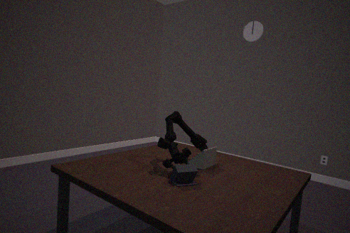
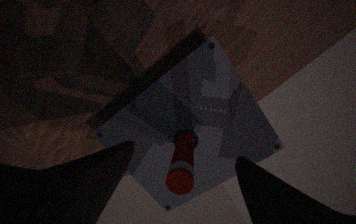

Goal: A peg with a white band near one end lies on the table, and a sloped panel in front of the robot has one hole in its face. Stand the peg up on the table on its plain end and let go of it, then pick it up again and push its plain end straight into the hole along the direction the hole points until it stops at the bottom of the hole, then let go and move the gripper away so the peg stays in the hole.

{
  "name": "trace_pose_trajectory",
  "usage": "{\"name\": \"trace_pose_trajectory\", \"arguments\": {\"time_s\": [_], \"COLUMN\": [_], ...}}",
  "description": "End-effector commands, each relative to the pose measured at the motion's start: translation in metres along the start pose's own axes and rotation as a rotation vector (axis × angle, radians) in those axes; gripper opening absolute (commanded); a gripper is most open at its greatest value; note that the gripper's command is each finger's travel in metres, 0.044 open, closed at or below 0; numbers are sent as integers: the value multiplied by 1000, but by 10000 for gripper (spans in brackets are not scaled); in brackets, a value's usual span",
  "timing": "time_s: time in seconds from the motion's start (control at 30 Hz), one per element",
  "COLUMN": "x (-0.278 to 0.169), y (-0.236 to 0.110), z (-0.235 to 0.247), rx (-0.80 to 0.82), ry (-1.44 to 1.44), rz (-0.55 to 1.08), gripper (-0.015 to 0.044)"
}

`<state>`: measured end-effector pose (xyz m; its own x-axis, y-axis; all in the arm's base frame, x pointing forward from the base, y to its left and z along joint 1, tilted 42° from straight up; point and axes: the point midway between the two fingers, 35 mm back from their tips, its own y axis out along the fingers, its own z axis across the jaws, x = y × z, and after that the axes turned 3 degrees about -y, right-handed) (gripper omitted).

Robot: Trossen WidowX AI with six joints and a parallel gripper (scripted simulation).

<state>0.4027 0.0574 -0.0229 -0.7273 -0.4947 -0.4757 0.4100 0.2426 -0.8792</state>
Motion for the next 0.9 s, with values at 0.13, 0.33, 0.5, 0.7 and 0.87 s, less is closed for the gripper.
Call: {"name": "trace_pose_trajectory", "arguments": {"time_s": [0.13, 0.33, 0.5, 0.7, 0.87], "x": [-1, -2, -2, -3, -4], "y": [-10, -19, -26, -35, -43], "z": [1, 1, 2, 2, 3], "rx": [-1, 0, 0, 0, 1], "ry": [0, 0, 1, 2, 2], "rz": [0, 0, 0, 0, 0], "gripper": [440, 440, 440, 440, 440]}}
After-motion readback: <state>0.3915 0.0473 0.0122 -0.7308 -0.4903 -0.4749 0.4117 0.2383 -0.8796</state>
